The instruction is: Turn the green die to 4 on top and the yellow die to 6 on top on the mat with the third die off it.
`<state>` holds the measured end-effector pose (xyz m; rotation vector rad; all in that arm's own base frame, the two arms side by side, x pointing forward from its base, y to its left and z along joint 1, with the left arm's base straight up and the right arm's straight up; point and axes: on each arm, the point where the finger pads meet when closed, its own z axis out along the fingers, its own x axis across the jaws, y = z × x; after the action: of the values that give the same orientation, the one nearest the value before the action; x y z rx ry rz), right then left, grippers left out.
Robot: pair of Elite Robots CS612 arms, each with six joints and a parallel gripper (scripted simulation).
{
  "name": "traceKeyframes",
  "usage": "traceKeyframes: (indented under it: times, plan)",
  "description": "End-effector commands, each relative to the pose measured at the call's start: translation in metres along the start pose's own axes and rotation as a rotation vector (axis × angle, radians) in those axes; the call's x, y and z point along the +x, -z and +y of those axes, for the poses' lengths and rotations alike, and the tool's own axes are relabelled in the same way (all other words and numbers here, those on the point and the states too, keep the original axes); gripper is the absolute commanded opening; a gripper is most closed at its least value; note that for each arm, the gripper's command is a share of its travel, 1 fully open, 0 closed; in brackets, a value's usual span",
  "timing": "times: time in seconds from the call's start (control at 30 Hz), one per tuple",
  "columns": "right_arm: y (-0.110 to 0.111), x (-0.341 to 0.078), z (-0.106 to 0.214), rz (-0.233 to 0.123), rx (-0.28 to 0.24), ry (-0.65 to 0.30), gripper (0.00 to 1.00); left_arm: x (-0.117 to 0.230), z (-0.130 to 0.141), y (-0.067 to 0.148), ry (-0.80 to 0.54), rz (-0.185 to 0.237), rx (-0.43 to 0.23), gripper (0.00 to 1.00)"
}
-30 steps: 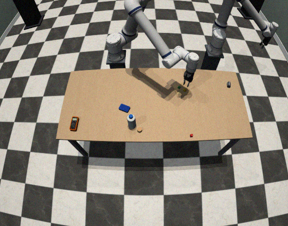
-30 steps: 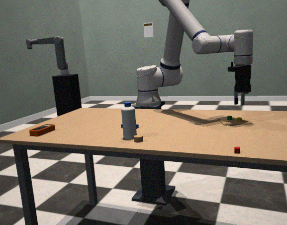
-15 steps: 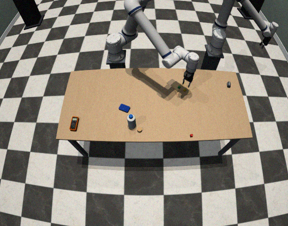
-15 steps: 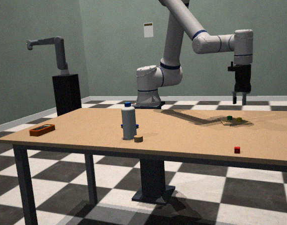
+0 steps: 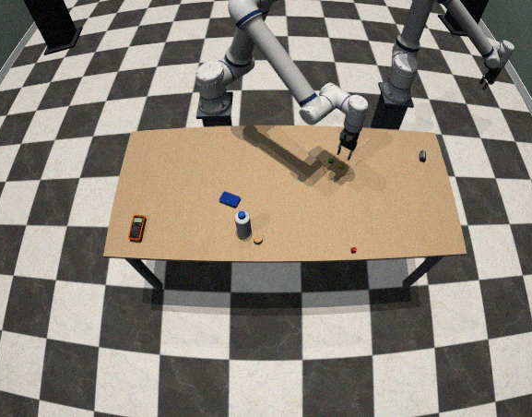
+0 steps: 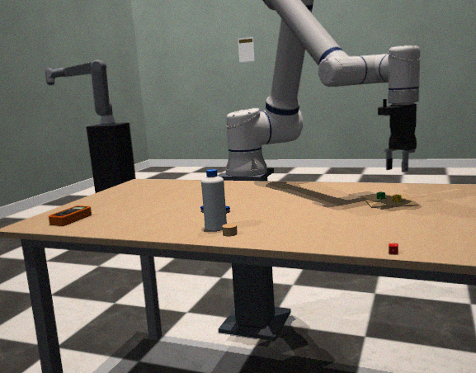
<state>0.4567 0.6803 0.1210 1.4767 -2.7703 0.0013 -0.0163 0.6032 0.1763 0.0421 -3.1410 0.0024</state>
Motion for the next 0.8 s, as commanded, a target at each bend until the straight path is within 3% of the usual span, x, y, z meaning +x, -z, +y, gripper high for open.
traceKeyframes:
  times: [0.0,0.47,0.77]
  plan:
    - [0.011,-0.001,0.0,-0.002,0.0,0.0,1.0,0.0,0.001,0.001,0.0,0.0,-0.001,1.0]
    - [0.072,-0.001,0.0,-0.002,0.0,0.0,1.0,0.0,0.001,0.001,0.0,0.0,-0.001,1.0]
    - [0.079,-0.001,0.0,-0.002,0.0,0.0,1.0,0.0,0.001,0.001,0.0,0.0,-0.001,1.0]
